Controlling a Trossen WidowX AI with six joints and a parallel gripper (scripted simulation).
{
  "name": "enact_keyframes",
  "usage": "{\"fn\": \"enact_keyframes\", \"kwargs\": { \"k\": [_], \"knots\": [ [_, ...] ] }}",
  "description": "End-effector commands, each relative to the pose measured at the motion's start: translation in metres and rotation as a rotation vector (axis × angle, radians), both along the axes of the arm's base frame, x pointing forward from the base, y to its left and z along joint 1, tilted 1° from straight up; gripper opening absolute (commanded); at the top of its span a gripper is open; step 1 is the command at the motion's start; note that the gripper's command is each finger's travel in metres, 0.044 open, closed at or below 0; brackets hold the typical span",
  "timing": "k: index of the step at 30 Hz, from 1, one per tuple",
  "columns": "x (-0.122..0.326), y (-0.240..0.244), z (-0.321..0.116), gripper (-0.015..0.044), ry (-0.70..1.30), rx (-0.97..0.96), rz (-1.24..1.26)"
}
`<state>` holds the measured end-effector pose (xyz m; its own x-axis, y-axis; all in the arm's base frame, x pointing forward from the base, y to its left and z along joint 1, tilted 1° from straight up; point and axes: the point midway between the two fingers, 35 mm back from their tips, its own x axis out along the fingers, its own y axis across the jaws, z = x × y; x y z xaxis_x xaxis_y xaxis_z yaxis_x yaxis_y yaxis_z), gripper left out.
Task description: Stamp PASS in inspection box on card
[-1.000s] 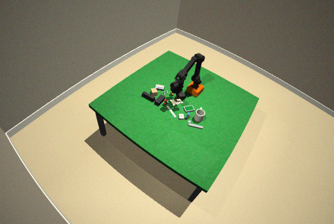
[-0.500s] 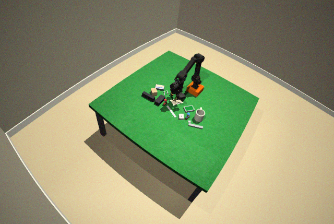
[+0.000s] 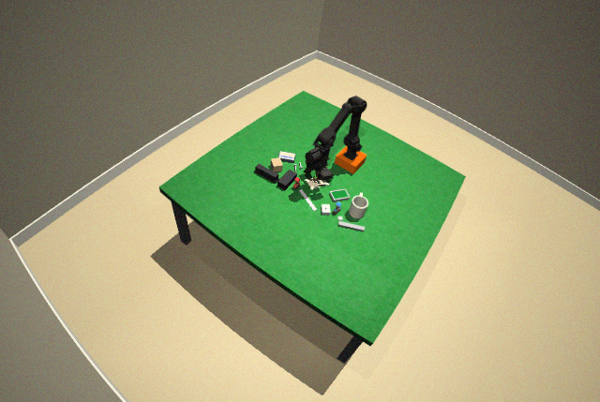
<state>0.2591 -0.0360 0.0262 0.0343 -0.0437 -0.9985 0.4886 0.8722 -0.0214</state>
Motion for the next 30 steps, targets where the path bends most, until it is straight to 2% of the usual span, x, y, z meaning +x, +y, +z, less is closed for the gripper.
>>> {"fn": "enact_keyframes", "kwargs": {
  "k": [1, 30],
  "knots": [
    [-0.001, -0.001, -0.004, 0.0, 0.006, -0.003, 0.001],
    [-0.002, -0.001, -0.018, 0.0, 0.004, -0.004, 0.001]
  ]
}}
